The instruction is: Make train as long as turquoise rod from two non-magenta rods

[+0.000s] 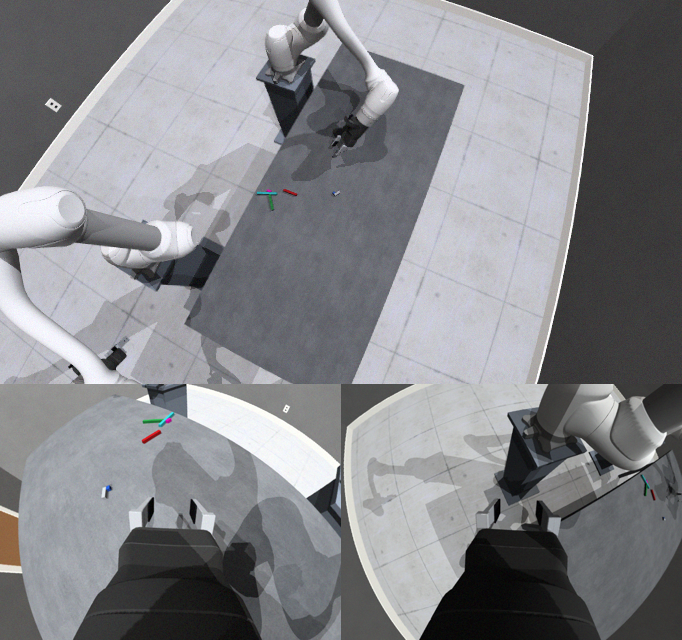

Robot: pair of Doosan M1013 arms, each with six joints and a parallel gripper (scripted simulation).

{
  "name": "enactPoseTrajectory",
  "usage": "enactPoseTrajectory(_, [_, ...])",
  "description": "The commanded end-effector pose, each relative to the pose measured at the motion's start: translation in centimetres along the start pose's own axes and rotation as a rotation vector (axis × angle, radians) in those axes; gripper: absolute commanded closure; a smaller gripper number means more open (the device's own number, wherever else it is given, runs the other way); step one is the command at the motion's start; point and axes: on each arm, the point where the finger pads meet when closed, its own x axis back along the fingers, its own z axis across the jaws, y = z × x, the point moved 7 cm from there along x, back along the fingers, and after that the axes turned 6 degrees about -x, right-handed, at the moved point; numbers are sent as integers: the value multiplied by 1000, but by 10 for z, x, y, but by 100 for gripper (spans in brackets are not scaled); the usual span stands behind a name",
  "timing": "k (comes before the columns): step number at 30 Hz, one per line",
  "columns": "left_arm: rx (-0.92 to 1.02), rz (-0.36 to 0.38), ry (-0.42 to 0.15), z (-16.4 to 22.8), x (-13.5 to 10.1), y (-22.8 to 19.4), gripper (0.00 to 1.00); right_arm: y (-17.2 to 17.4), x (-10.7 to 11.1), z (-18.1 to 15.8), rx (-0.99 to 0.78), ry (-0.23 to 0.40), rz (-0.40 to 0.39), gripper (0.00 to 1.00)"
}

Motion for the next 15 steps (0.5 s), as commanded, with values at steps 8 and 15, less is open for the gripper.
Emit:
enactPoseTrajectory(8, [245,-123,-56,-4,-48,-64,0,-58,-61,-108,-518,226,136,0])
enactPoseTrajectory(15, [360,-175,-82,-5,-72,-94,0,-90,-89,-141,-725,328,205,0])
